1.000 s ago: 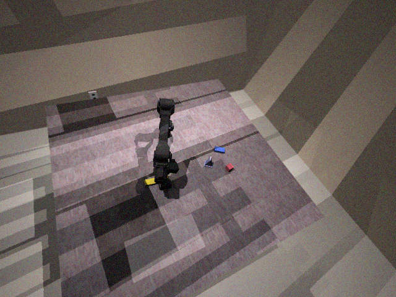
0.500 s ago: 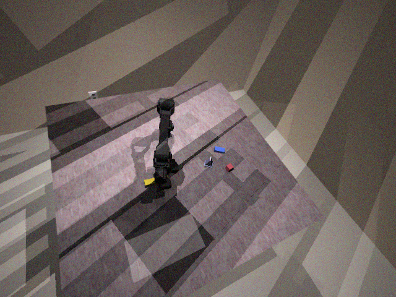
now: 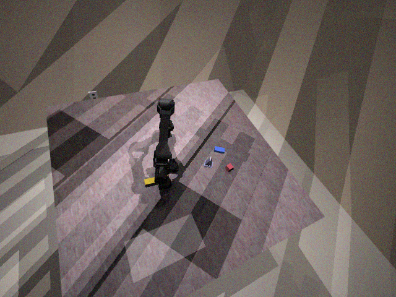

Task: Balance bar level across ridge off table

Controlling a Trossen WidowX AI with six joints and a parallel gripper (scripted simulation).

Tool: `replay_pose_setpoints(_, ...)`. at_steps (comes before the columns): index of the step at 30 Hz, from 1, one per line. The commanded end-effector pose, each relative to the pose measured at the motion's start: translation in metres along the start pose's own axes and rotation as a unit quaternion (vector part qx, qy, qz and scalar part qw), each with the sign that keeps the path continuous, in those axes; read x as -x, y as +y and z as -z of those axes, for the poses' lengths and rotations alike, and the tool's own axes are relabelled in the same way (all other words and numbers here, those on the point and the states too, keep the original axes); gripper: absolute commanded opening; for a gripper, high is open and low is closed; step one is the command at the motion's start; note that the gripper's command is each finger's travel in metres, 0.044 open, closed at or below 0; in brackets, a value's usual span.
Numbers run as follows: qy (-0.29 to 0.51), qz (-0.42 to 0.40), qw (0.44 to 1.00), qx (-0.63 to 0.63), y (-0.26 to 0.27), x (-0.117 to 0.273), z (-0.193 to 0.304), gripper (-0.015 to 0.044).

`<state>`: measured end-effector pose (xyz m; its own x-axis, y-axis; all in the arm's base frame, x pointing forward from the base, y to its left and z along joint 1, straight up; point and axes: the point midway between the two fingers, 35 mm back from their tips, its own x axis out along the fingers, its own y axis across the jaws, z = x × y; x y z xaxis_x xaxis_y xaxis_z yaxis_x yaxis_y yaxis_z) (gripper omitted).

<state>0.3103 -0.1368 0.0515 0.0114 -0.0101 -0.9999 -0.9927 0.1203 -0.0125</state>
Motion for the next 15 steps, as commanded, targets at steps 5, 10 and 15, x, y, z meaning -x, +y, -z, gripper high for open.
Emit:
replay_pose_setpoints(5, 0.002, 0.007, 1.0, 0.0, -0.006, 0.022, 0.002, 0.0)
replay_pose_setpoints(10, 0.001, 0.008, 1.0, 0.001, -0.007, 0.035, 0.002, 0.0)
replay_pose_setpoints(15, 0.001, 0.008, 1.0, 0.001, -0.008, 0.048, 0.002, 0.0)
